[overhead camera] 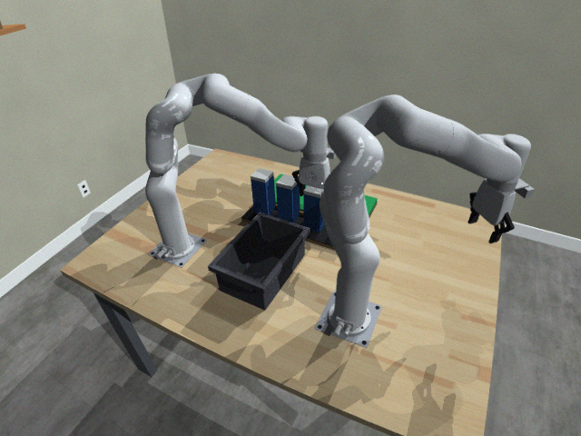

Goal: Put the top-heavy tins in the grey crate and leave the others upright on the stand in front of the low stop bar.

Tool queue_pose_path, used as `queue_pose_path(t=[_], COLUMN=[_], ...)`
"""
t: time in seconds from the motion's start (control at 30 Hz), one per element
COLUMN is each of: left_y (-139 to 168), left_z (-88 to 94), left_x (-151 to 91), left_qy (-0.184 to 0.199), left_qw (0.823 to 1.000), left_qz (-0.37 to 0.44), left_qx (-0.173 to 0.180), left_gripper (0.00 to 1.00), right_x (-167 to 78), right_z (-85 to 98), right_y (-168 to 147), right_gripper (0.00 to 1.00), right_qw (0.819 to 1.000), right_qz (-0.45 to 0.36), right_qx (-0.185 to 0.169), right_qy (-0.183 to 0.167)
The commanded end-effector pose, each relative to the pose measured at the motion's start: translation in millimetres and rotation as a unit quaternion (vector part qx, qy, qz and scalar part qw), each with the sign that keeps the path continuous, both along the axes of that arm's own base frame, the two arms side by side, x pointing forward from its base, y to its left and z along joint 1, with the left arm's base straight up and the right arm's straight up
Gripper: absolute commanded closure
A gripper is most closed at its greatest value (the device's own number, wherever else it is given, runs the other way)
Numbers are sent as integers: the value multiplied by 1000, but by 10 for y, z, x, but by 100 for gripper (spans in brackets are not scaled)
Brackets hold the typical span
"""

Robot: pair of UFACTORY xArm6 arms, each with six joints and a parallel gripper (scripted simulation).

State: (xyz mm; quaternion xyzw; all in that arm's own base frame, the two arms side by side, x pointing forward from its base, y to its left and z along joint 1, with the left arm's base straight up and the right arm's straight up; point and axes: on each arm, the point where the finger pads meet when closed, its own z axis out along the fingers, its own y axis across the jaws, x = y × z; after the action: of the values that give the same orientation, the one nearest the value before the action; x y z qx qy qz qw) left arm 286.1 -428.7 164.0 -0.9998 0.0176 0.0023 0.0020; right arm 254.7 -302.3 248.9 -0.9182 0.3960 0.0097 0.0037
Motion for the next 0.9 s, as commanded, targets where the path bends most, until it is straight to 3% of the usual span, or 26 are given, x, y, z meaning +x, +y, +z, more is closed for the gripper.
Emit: queue_pose_path(t=[0.0,0.53,0.87], left_y=[-12,-12,-9], left_z=[23,28,334], left_x=[8,8,6], left_qy=[-2,-2,-2], left_qw=[1000,1000,1000], left_qz=[0,0,0], left_qx=[-2,-2,-2], left_gripper=[0,0,0], right_x=[6,6,6], right_z=[15,15,15], right_y=[-7,-7,-7], right_gripper=[0,0,0], right_qw=[1000,1000,1000], right_qz=[0,0,0], right_qx=[-2,-2,-2], right_qy=[-1,-1,-1])
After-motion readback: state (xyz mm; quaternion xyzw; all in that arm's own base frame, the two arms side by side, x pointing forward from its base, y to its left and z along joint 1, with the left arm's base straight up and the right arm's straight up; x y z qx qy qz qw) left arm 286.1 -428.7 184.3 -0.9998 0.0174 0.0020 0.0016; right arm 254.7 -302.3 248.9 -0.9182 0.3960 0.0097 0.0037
